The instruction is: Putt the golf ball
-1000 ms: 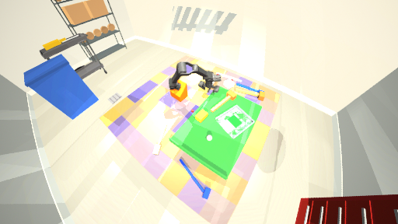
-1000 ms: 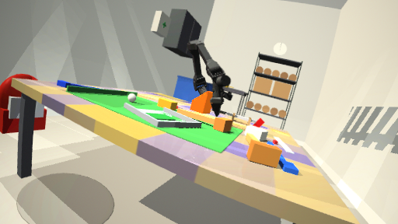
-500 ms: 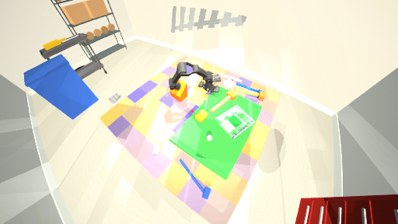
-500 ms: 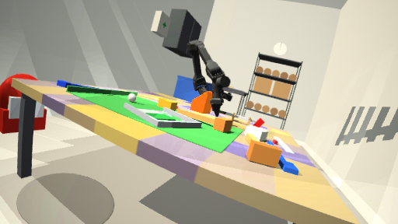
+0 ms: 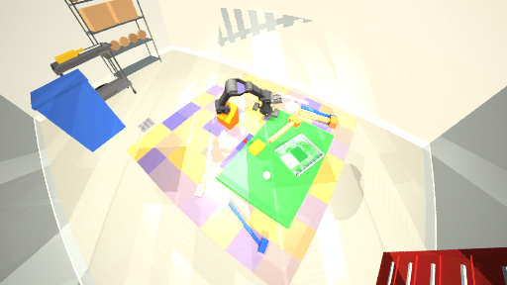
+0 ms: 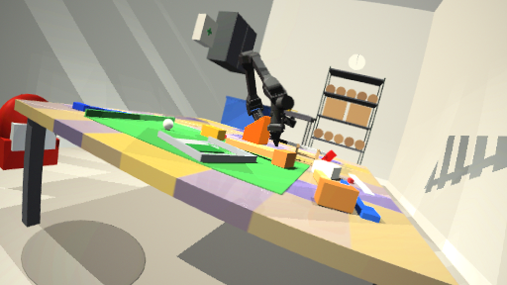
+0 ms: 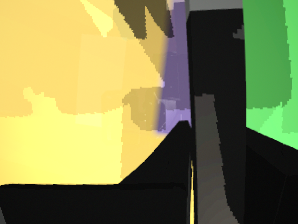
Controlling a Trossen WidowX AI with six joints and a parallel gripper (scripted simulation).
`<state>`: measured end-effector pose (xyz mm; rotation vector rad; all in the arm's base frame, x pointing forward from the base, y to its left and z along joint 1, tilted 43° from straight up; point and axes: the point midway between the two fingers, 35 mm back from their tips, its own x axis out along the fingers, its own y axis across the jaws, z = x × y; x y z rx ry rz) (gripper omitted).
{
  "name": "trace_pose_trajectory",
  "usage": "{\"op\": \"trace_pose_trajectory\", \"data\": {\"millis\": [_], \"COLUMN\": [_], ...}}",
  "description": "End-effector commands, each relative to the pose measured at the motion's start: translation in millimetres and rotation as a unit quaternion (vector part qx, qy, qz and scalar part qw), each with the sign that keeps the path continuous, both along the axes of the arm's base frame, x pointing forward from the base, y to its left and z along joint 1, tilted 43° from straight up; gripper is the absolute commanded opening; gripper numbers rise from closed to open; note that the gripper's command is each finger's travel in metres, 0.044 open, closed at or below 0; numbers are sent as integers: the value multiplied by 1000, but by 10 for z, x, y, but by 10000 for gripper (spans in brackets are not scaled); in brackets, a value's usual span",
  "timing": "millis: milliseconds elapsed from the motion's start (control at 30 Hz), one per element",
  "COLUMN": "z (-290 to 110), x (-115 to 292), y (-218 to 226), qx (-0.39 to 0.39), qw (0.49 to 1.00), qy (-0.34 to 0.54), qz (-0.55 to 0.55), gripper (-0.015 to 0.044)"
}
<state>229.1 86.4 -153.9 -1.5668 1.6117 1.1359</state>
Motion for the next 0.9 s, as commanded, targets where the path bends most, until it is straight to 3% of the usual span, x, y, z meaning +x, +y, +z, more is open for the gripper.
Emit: {"op": "trace_pose_trajectory", "data": {"millis": [0,233,400,500,867], "z": [174,635,683,702,1343], "x": [54,62,56,151,602], "y": [219,611,647,534,-12], "qx": [9,10,10,4,-27], "qw": [1000,1000,1000,999,959], "qy": [-3,-2,-2,-24,-161], "qz": [3,3,3,-23,-231], "gripper": [0,0,0,0,0]}}
